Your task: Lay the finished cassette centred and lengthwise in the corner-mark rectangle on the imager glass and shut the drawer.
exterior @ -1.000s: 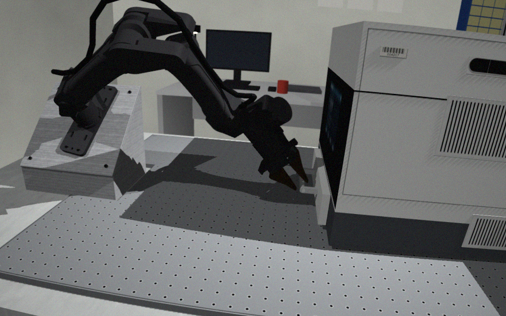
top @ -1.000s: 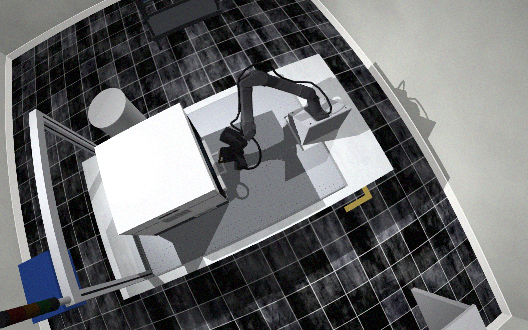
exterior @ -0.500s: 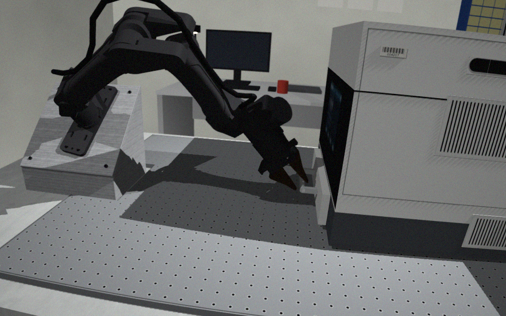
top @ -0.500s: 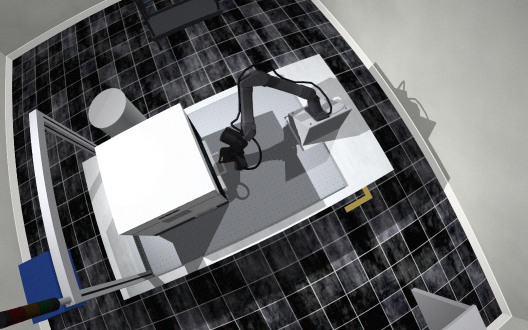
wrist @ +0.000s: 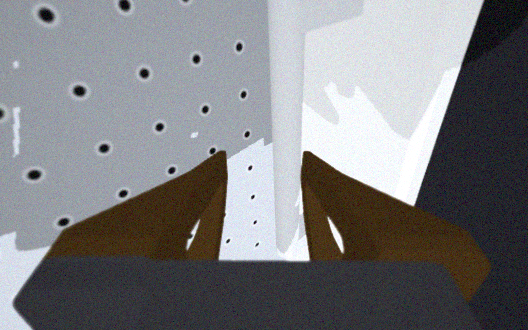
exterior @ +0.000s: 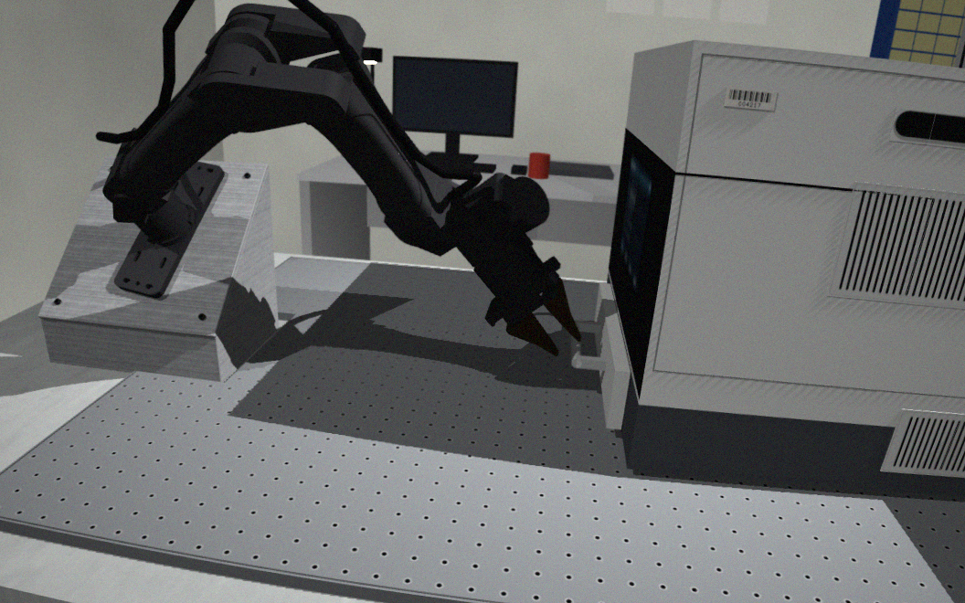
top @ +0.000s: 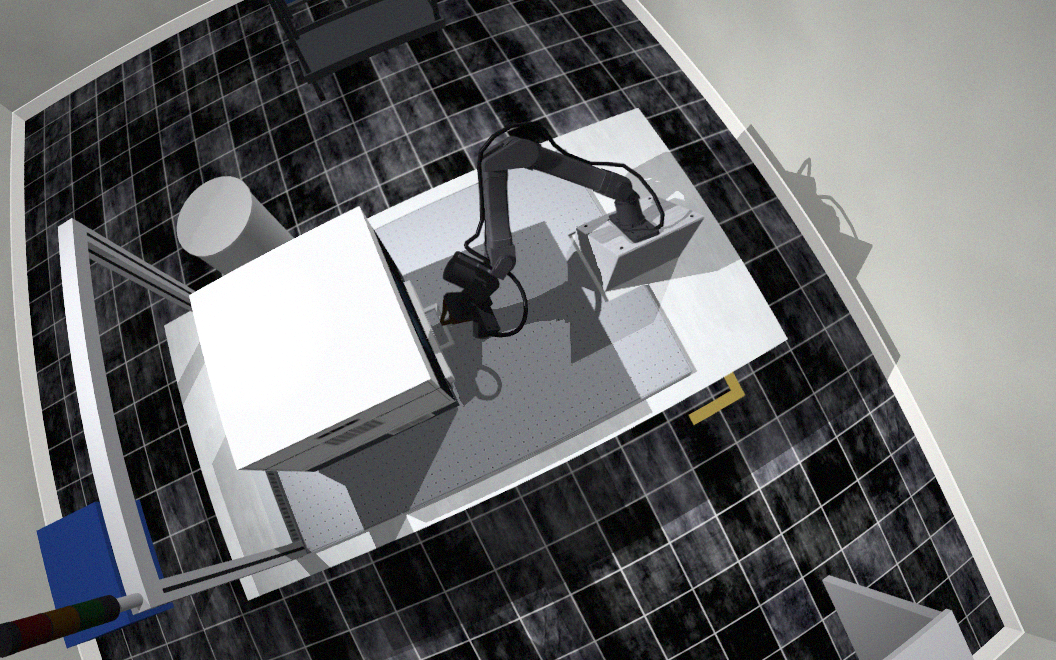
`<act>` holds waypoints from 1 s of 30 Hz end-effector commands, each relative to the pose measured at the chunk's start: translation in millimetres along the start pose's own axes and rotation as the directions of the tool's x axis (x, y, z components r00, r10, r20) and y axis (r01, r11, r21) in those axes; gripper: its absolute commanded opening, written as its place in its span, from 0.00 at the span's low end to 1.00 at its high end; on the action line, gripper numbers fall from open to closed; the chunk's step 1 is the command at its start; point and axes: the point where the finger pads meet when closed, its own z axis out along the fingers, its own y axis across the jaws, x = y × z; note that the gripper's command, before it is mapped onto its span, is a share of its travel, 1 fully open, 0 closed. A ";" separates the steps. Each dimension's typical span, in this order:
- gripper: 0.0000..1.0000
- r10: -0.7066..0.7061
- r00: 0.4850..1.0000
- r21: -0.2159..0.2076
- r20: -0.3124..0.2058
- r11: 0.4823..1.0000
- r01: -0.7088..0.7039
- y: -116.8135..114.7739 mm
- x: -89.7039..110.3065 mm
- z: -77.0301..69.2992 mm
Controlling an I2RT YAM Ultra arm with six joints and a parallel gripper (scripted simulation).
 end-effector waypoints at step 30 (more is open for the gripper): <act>0.35 -0.049 0.999 0.069 -0.001 0.996 0.049 -14.2 -3.5 -50.7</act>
